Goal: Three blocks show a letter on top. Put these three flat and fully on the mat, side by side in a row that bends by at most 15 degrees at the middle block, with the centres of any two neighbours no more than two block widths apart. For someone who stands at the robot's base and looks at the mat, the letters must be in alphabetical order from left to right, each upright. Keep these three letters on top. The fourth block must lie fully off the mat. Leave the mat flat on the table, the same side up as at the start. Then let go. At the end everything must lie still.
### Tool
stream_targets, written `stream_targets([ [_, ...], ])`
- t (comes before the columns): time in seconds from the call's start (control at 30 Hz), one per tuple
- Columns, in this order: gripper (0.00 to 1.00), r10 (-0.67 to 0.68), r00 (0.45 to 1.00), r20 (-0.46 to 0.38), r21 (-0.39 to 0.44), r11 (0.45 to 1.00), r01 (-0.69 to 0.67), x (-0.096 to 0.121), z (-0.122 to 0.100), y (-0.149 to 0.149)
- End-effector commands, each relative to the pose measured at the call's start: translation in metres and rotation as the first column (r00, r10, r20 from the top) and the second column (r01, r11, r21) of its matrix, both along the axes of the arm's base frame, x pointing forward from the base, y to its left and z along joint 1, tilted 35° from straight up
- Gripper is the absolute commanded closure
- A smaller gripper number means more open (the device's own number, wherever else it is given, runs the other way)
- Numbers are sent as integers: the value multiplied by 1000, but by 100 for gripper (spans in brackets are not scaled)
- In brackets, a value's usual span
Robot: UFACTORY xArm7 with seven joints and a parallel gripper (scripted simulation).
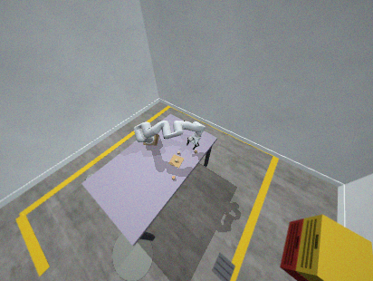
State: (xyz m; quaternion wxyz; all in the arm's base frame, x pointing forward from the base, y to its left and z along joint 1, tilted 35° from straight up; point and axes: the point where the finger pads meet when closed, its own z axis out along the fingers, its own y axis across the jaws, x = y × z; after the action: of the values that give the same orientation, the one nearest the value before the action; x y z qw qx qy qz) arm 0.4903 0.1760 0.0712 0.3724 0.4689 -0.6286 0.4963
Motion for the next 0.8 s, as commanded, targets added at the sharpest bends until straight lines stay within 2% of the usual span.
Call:
stream_targets([
  [0.0, 0, 9, 1000, 5, 10, 1000, -9, -7, 3, -1],
  [0.23, 0, 9, 1000, 5, 10, 1000, -9, -7, 3, -1],
  [0.27, 0, 11, 1000, 5, 11, 1000, -11, -18, 4, -7],
  [0.6, 0, 11, 1000, 5, 11, 1000, -11, -18, 4, -7],
  [0.67, 0, 18, 1000, 8, 10, 1000, -18, -40, 8, -17],
  [0.77, 0, 18, 1000, 8, 10, 1000, -18, -40, 8, -17],
])
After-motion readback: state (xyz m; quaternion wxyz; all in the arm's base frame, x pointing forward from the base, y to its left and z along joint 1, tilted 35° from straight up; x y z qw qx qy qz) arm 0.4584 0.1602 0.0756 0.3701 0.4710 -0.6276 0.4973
